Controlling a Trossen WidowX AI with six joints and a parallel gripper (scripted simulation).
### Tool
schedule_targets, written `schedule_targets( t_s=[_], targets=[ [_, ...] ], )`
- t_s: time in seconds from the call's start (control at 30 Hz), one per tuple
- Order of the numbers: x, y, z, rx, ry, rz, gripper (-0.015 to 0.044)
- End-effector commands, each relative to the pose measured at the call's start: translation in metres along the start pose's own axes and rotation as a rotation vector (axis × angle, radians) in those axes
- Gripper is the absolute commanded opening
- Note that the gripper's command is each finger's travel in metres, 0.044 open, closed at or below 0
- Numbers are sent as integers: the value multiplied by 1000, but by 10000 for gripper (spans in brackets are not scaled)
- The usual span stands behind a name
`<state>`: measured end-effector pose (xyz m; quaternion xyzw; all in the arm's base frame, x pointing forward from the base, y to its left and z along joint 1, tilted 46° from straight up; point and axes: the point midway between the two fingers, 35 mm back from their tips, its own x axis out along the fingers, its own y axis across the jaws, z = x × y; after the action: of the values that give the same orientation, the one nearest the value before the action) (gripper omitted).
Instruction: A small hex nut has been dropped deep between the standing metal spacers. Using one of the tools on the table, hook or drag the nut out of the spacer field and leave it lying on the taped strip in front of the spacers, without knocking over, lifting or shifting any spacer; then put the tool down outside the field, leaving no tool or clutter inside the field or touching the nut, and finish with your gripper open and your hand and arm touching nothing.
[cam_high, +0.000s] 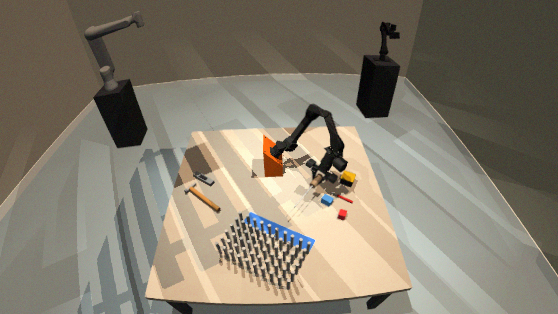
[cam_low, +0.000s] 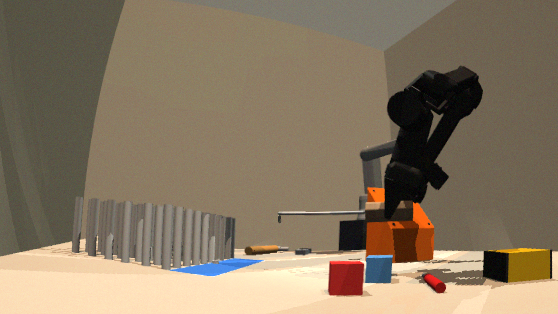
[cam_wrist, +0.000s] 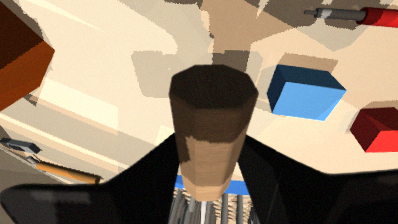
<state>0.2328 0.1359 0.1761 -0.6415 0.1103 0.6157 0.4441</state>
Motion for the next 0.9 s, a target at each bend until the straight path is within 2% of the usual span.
schedule_targets(
  t_s=[0.0, 0.87],
  targets=[
    [-6, -4, 12, 7, 19, 3, 0],
    [-47, -8, 102, 48, 66, -6, 0]
  ],
)
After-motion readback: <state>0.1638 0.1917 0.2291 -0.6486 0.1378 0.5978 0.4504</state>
